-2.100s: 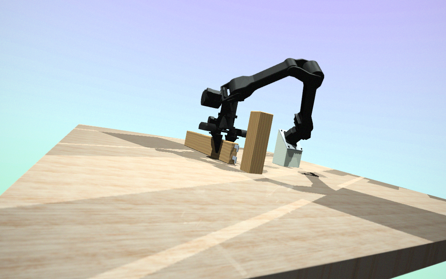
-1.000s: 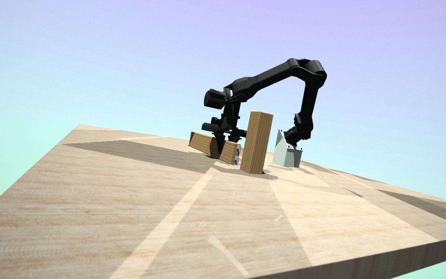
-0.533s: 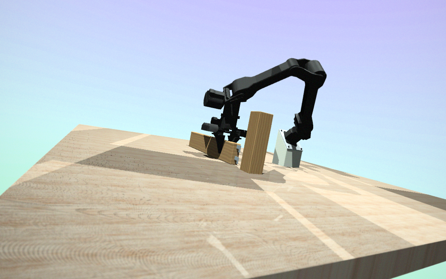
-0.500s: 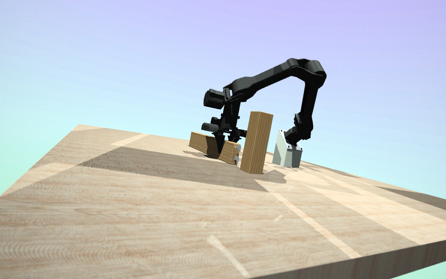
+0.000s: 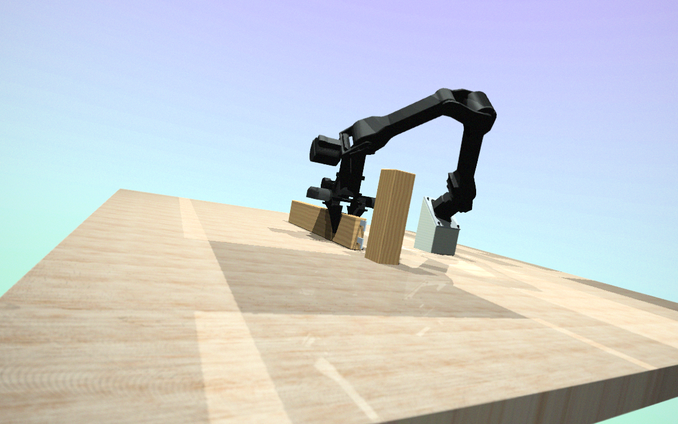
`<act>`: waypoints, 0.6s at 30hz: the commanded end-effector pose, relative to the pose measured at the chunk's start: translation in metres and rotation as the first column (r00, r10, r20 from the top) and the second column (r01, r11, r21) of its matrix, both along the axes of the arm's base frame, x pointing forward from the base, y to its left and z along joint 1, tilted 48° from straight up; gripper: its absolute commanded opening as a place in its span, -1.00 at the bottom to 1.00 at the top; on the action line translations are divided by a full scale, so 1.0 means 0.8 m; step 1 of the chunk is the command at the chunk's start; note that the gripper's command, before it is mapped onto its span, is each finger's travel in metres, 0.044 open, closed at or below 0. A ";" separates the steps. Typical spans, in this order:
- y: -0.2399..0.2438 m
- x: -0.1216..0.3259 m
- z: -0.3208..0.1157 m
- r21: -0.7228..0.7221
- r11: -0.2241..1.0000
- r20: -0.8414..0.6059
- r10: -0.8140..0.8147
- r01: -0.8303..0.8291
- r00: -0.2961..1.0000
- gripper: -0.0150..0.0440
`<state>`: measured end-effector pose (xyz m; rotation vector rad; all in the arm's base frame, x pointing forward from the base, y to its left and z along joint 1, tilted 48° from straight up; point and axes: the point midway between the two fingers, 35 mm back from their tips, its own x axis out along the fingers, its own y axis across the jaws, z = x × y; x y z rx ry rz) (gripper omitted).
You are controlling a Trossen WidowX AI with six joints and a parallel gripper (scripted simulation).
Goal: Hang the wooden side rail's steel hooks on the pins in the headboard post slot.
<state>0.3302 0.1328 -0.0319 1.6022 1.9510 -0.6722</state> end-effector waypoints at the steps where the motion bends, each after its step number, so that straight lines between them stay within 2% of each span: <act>1: -0.004 0.001 0.002 -0.001 1.000 -0.005 -0.011 0.011 1.000 -0.49; 18: -0.007 0.002 0.004 -0.001 1.000 -0.005 -0.011 0.011 1.000 -0.49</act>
